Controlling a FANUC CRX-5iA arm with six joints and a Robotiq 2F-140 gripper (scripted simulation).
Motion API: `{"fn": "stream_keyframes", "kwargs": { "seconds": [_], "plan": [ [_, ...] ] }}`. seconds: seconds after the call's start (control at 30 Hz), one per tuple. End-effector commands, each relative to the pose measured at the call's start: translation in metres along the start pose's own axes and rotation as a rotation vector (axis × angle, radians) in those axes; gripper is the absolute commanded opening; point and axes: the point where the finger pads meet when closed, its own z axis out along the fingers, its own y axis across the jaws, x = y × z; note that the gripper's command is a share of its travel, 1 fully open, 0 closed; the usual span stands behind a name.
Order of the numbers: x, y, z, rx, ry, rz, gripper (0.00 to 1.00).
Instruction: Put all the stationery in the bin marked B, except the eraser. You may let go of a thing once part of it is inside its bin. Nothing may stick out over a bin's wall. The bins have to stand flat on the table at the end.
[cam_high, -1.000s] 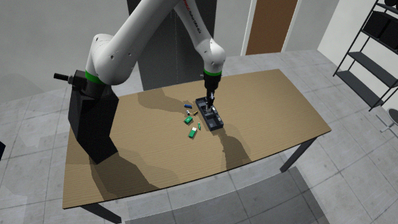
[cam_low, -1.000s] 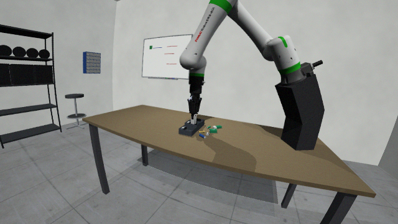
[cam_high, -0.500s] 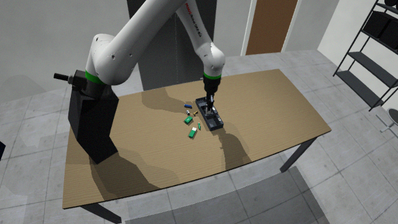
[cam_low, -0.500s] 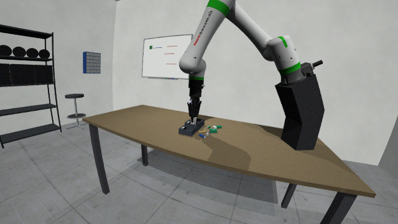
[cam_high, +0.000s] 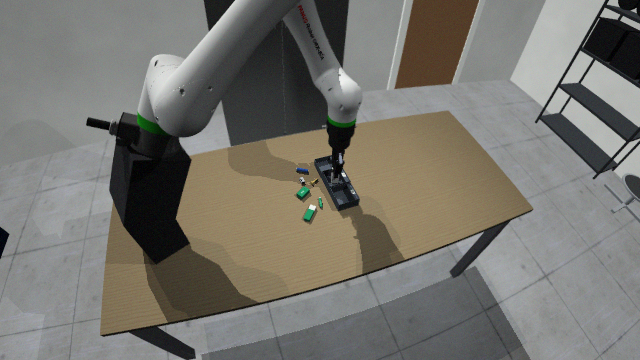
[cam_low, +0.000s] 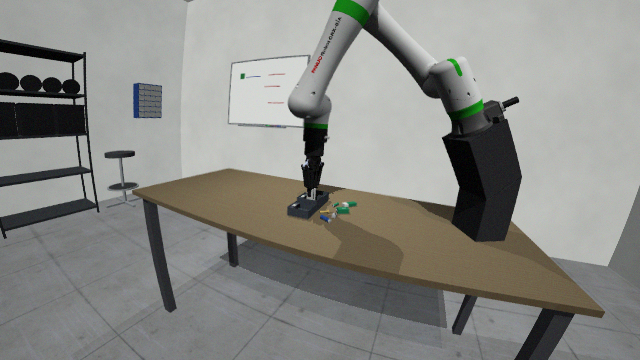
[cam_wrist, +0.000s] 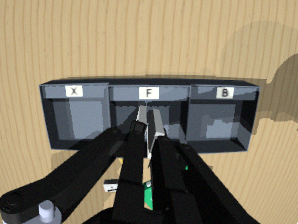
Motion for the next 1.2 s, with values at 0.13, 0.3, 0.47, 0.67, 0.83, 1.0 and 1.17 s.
{"fn": "stream_keyframes", "kwargs": {
  "seconds": [0.13,0.3,0.47,0.67,0.83,1.0,1.17],
  "plan": [
    [0.0,0.0,0.0,0.0,0.0,0.0,0.05],
    [0.0,0.0,0.0,0.0,0.0,0.0,0.05],
    [0.0,0.0,0.0,0.0,0.0,0.0,0.05],
    [0.0,0.0,0.0,0.0,0.0,0.0,0.05],
    [0.0,0.0,-0.001,0.0,0.0,0.0,0.05],
    [0.0,0.0,-0.008,0.0,0.0,0.0,0.05],
    [0.0,0.0,-0.012,0.0,0.0,0.0,0.05]
  ]
}}
